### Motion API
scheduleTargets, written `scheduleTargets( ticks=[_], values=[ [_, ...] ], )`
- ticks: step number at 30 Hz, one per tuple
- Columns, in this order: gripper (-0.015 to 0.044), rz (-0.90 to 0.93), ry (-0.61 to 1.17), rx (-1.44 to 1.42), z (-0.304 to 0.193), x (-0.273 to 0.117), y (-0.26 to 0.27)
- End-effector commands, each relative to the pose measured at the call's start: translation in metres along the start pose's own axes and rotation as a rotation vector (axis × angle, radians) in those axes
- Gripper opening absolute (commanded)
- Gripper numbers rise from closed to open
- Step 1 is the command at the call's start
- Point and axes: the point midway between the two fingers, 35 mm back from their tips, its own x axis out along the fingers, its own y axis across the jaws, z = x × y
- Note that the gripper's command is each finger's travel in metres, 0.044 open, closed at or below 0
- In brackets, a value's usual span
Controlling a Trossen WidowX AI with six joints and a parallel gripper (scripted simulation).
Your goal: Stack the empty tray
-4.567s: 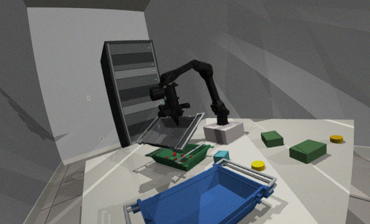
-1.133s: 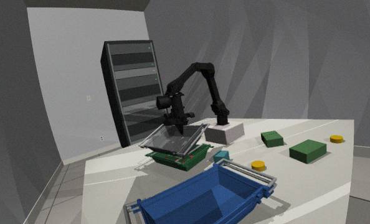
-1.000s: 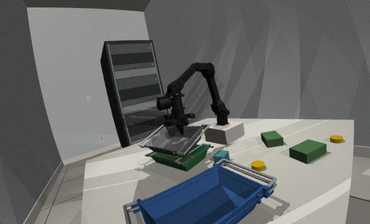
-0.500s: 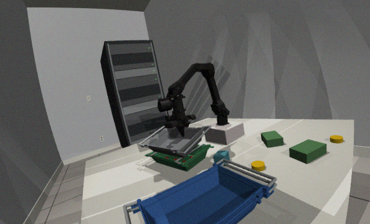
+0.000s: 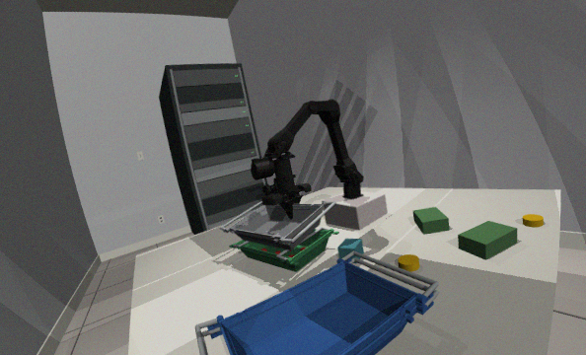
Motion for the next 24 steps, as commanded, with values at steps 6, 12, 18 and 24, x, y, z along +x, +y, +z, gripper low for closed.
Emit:
scheduleTargets(
  ticks=[6, 12, 18, 24],
  values=[
    [0.0000, -0.019, -0.001, -0.001, -0.0001, 0.0046, -0.0045],
    [0.0000, -0.019, -0.001, -0.001, -0.0001, 0.0079, -0.0053],
    [0.0000, -0.019, -0.001, -0.001, -0.0001, 0.0141, -0.0070],
    [0.0000, -0.019, -0.001, -0.001, -0.0001, 0.0141, -0.0070]
  ],
)
